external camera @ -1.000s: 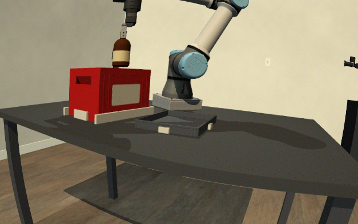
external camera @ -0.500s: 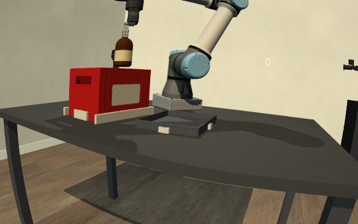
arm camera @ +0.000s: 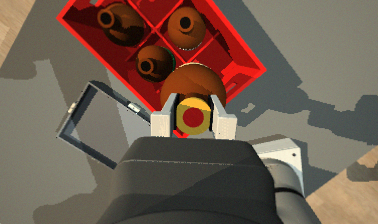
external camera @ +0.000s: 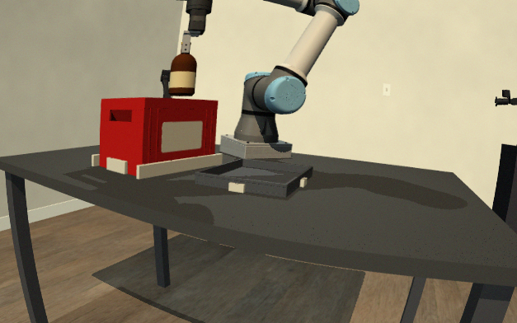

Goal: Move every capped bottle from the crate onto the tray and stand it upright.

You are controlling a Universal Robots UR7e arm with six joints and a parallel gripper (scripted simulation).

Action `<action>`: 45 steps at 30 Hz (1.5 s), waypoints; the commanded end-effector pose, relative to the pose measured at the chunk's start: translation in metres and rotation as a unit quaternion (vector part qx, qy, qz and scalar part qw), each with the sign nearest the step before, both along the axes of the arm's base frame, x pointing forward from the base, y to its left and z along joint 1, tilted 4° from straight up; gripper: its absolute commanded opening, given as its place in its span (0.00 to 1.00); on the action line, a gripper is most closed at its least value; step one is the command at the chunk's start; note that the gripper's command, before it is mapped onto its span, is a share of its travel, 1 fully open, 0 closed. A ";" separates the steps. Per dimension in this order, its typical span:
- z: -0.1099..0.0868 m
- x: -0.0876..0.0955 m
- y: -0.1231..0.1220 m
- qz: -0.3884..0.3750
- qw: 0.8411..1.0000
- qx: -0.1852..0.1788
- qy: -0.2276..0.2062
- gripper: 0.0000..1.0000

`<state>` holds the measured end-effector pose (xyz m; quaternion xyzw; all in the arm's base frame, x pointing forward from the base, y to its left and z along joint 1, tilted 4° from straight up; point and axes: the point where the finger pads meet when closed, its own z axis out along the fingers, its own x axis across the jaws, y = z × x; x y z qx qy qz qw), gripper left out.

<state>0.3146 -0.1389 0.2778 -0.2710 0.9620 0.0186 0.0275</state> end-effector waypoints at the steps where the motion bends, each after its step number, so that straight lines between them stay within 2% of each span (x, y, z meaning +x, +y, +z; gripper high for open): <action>1: 0.002 0.002 0.012 0.000 1.000 -0.001 -0.001 0.00; 7: 0.003 0.005 0.024 -0.001 1.000 -0.001 -0.001 0.00; 10: 0.003 0.004 0.016 0.001 1.000 -0.002 -0.001 0.00; 24: 0.003 0.007 0.044 -0.001 1.000 -0.001 -0.001 0.00; 26: 0.003 0.007 0.044 -0.001 1.000 -0.001 -0.001 0.00; 27: 0.004 0.007 0.036 0.001 1.000 -0.002 -0.002 0.00; 41: 0.003 0.009 0.064 -0.001 1.000 -0.001 -0.001 0.00; 45: 0.005 0.009 0.059 0.001 1.000 -0.002 -0.002 0.00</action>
